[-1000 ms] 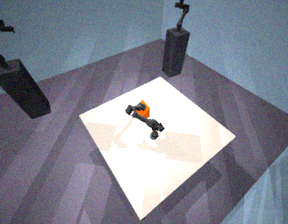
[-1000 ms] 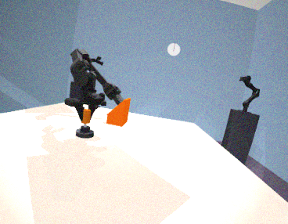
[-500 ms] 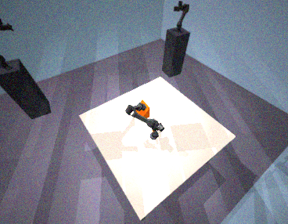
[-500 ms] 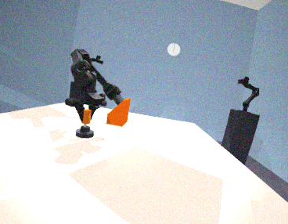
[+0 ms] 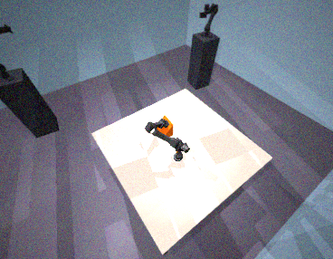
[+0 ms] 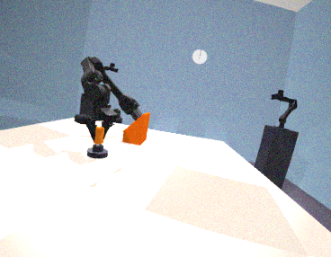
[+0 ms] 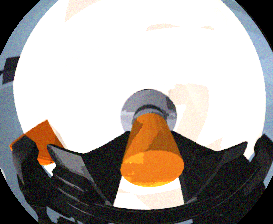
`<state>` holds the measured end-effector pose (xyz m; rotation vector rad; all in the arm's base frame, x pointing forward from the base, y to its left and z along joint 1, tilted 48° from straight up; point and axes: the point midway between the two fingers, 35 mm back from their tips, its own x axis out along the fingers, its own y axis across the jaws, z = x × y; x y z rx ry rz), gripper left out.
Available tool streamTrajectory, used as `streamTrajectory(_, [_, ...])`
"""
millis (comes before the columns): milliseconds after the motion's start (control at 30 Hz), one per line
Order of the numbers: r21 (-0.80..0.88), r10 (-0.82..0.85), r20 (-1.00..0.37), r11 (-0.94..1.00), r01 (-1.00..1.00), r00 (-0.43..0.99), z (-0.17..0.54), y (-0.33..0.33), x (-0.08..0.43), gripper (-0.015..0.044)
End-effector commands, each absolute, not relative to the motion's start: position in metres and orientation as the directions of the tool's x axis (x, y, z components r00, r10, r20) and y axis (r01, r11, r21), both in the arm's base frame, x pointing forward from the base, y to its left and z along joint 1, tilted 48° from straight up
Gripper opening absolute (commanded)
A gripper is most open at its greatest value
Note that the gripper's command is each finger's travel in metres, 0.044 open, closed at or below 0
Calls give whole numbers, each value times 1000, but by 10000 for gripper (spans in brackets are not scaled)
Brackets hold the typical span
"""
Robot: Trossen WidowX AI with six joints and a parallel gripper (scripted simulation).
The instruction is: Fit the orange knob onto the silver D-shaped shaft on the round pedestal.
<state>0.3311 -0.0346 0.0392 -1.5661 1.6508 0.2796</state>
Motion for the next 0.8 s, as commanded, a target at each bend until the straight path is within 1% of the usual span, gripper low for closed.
streamTrajectory(0, [-366,-729,-674,192,-911,118,36,-37,332,0])
streamTrajectory(567, [-368,-726,-678,202,-907,114,32,-41,332,0])
streamTrajectory(767, [-368,-726,-678,202,-907,114,32,-41,332,157])
